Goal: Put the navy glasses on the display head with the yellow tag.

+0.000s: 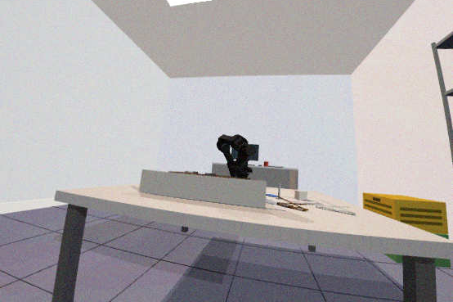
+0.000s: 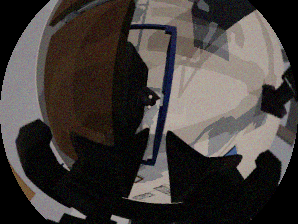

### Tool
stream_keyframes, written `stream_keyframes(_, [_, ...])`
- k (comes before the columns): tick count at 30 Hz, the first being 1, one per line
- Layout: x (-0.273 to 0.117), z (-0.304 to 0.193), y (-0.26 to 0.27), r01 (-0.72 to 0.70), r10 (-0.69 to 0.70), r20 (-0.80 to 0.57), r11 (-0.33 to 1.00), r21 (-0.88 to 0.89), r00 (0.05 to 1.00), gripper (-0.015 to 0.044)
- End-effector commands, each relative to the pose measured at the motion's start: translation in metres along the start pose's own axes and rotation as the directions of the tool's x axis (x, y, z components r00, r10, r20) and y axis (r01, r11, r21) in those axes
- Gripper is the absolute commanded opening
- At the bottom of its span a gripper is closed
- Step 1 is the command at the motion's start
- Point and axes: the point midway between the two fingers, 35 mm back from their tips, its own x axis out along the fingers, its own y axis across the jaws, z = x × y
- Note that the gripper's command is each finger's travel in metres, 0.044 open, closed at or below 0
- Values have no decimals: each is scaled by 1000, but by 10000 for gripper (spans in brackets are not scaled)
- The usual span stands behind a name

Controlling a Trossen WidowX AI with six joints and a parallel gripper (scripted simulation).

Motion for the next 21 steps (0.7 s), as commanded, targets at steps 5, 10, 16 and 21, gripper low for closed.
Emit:
stream_keyframes(5, [-16,-1,0,4,-4,-4,1000,-2,1000,107])
stream_keyframes(10, [-31,-1,-1,8,-8,-6,1000,-5,1000,107])
stream_keyframes(16, [-37,-2,-25,9,-9,-7,1000,-6,1000,107])
stream_keyframes(21, [-41,-2,-41,10,-10,-6,1000,-7,1000,107])
